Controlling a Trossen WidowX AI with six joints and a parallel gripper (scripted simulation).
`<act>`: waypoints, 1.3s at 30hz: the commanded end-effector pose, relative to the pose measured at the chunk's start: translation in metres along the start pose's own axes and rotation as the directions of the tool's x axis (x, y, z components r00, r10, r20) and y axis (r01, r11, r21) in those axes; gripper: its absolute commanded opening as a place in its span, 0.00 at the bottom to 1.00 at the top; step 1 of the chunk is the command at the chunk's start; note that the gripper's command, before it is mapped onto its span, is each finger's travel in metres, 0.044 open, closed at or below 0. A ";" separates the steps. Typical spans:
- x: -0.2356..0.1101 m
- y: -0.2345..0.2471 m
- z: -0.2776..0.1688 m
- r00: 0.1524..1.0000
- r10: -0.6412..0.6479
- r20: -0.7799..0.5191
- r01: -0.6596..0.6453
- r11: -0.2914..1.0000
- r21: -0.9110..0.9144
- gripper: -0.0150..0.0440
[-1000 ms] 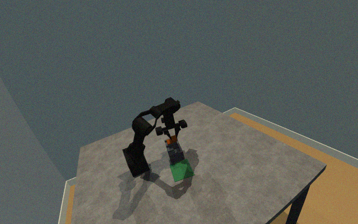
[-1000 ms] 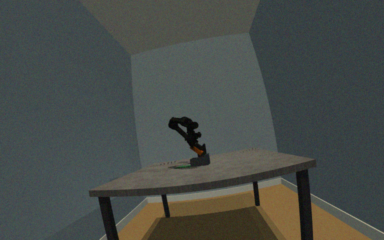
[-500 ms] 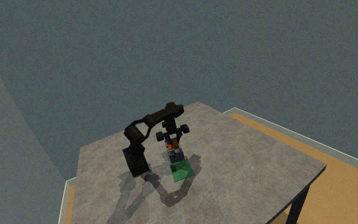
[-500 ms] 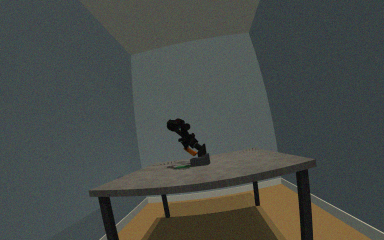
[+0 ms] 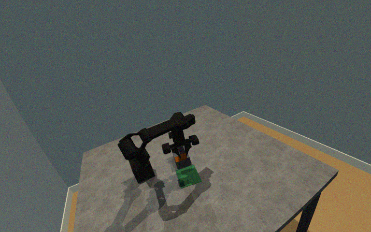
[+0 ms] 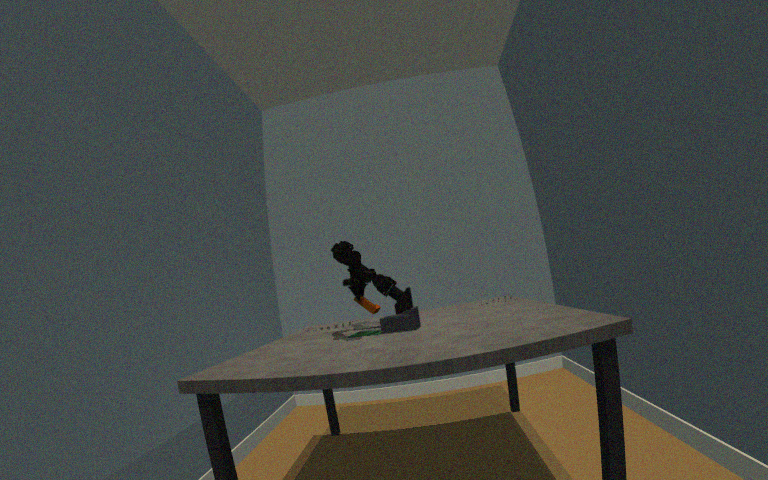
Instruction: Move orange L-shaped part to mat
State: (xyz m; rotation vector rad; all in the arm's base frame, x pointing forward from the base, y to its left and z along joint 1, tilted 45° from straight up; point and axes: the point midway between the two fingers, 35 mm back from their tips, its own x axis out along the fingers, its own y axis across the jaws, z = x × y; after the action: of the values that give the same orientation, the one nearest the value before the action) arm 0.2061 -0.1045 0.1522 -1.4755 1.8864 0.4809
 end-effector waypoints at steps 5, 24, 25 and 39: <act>-0.001 0.001 -0.014 1.000 -0.007 -0.005 0.007 1.000 -0.003 0.25; 0.027 0.000 -0.014 1.000 -0.008 -0.005 0.008 1.000 -0.002 0.25; 0.029 0.000 -0.014 1.000 -0.008 -0.005 0.008 1.000 -0.002 0.25; 0.051 0.000 -0.014 1.000 -0.008 -0.006 0.008 1.000 -0.002 0.25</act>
State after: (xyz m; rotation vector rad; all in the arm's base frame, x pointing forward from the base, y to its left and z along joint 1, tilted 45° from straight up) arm 0.1962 -0.1457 0.1282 -1.4782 1.8813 0.4744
